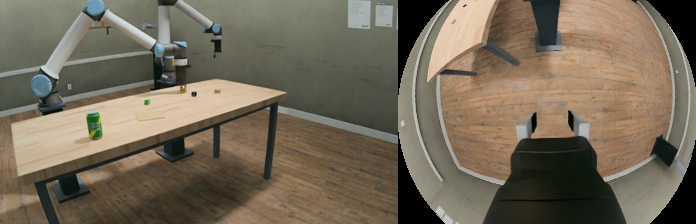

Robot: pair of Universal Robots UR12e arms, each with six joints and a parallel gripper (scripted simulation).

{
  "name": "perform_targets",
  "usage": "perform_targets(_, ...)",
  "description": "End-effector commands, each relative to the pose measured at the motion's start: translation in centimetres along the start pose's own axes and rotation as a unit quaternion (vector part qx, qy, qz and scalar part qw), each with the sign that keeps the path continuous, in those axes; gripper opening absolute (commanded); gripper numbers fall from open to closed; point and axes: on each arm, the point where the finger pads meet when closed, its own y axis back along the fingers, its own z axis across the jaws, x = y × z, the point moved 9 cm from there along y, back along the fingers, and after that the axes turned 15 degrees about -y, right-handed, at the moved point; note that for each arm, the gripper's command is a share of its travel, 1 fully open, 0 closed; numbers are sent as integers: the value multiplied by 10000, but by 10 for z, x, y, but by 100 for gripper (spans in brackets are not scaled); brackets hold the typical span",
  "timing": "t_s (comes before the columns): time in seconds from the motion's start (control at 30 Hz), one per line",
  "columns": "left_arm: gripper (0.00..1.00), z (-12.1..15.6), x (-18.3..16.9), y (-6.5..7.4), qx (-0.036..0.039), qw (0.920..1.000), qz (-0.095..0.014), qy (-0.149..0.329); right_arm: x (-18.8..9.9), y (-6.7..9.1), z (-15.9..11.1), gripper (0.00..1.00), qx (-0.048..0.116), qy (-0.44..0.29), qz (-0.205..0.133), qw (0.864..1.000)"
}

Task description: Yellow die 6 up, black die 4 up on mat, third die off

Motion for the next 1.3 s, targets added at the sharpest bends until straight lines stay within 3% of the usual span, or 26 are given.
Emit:
perform_targets(0.0, 100, 0, 0, 1, 0, 10000, -8, 0, 1, 2, 0, 57, -4, 0, 12, 10000)
perform_targets(0.2, 100, 0, 0, 1, 0, 10000, -8, 0, 1, 3, 0, 57, -4, 0, 12, 10000)
perform_targets(0.3, 100, 0, 0, 1, 0, 10000, -8, 0, 1, 12, 0, 57, -4, 0, 12, 10000)
perform_targets(0.67, 100, 0, 0, 1, 0, 10000, -8, 0, 0, 87, 0, 57, -4, 0, 12, 10000)
perform_targets(0.9, 100, 0, 0, 1, 0, 10000, -8, 0, 0, 101, 0, 57, -4, 0, 12, 10000)
perform_targets(1.27, 100, 0, 0, 1, 0, 10000, -8, 0, 0, 102, 1, 57, -4, 2, 12, 10000)
